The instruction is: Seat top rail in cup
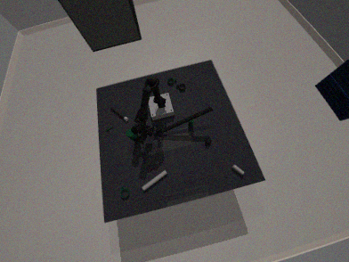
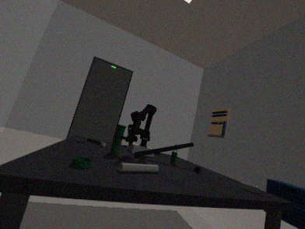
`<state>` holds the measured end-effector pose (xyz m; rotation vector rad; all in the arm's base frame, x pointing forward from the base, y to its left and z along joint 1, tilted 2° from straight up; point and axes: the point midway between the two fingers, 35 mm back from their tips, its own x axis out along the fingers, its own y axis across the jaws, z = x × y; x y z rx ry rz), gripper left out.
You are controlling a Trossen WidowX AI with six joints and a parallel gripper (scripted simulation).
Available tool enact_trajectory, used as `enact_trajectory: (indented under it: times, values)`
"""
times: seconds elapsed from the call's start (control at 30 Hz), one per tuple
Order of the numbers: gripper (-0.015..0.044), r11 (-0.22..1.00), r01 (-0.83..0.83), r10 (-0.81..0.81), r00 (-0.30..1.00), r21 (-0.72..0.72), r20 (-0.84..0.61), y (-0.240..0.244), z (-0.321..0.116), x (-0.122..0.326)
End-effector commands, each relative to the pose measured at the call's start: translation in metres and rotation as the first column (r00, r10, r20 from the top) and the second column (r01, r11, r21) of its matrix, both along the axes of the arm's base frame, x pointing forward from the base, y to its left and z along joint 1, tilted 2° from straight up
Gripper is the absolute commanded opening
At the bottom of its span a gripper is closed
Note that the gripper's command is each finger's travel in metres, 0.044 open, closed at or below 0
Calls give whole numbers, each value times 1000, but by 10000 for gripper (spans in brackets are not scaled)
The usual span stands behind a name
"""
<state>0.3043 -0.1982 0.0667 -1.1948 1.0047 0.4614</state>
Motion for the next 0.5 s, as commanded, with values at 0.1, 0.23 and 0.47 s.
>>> enact_trajectory:
  times: [0.1, 0.23, 0.47]
  values:
    - [177, 1000, 6, -6, 1000, 2, -4, 0, -2, -1]
    - [112, 1000, 6, -6, 1000, 2, -4, 0, -2, -1]
    - [0, 999, -53, 53, 999, -1, -5, 2, -3, -6]
